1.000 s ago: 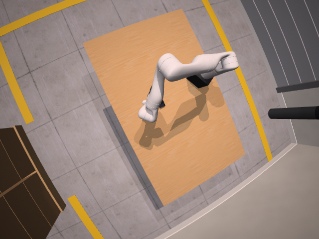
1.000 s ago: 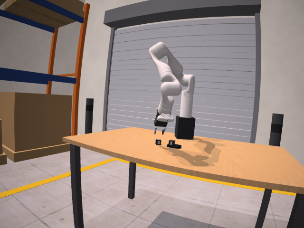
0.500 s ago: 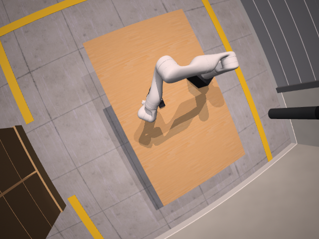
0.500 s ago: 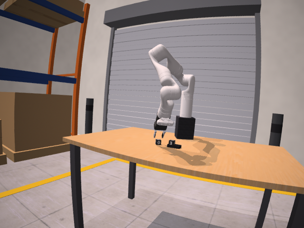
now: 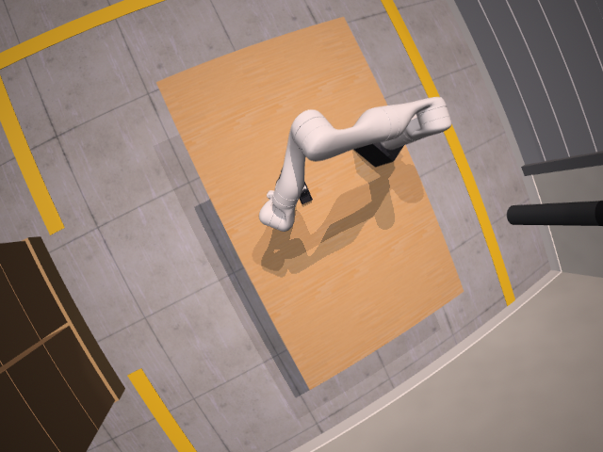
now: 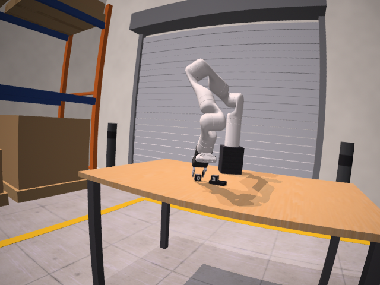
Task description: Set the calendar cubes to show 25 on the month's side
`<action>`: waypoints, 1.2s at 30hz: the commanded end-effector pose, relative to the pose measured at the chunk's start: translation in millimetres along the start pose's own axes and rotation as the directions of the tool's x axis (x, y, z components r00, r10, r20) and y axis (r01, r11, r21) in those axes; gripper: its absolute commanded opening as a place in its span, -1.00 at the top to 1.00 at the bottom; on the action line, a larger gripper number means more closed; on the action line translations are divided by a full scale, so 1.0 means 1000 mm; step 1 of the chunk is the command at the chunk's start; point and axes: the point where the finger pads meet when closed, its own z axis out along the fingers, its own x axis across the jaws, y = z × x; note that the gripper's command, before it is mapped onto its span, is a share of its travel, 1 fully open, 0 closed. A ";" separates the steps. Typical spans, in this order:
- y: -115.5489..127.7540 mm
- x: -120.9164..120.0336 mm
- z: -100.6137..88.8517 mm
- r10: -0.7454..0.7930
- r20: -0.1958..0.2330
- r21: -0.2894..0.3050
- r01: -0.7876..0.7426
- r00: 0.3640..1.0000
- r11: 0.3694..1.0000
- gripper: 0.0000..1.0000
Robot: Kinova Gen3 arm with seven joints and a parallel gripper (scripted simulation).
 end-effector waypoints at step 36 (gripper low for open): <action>-0.009 -0.002 0.010 -0.002 0.002 -0.003 0.002 1.000 1.000 -0.80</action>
